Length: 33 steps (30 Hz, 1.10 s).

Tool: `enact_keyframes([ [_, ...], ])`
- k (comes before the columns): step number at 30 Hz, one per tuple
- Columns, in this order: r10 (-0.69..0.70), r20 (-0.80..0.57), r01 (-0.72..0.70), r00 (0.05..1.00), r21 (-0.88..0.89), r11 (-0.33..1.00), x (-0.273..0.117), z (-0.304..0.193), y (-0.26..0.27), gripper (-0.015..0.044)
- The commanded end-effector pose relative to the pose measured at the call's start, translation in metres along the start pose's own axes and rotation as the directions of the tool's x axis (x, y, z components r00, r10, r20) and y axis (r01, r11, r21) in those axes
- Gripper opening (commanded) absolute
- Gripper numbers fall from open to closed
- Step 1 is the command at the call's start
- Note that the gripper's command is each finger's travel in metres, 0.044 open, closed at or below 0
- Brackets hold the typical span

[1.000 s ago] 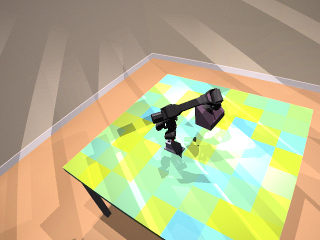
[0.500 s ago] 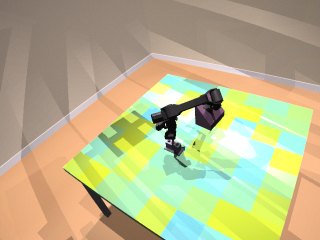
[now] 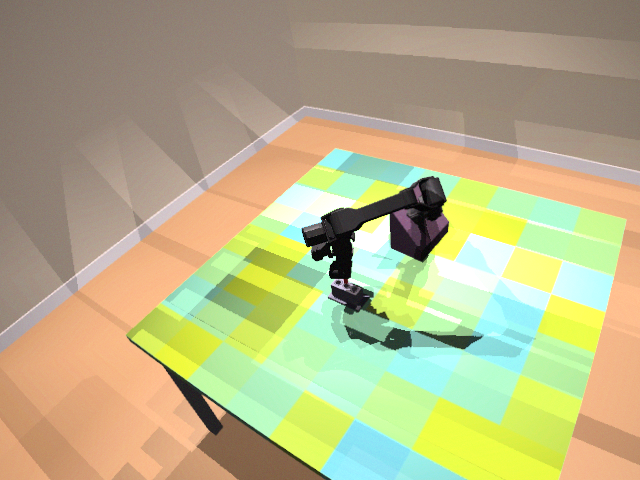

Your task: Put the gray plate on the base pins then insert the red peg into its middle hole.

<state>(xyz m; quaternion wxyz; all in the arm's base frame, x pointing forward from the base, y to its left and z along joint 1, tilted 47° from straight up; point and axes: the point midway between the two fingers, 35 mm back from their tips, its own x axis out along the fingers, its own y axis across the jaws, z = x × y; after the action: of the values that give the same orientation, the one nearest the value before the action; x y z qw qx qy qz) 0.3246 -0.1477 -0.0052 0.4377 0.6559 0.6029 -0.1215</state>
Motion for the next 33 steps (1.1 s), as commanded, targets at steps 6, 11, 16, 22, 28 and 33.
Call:
enact_keyframes([
  [6,-0.003,0.002,0.003,1.000,-0.007,1.000,0.008,0.000,0.000,0.0000],
  [11,-0.005,0.003,0.005,1.000,-0.009,1.000,0.016,0.000,0.000,0.0000],
  [16,-0.006,0.004,0.006,1.000,-0.011,1.000,0.017,0.000,0.000,0.0000],
  [22,-0.008,0.007,0.008,1.000,-0.015,1.000,0.015,0.000,0.000,0.0000],
  [28,-0.008,0.007,0.008,1.000,-0.015,1.000,0.015,0.000,0.000,0.0000],
  [33,-0.008,0.007,0.008,1.000,-0.015,1.000,0.017,-0.001,0.000,0.0000],
])
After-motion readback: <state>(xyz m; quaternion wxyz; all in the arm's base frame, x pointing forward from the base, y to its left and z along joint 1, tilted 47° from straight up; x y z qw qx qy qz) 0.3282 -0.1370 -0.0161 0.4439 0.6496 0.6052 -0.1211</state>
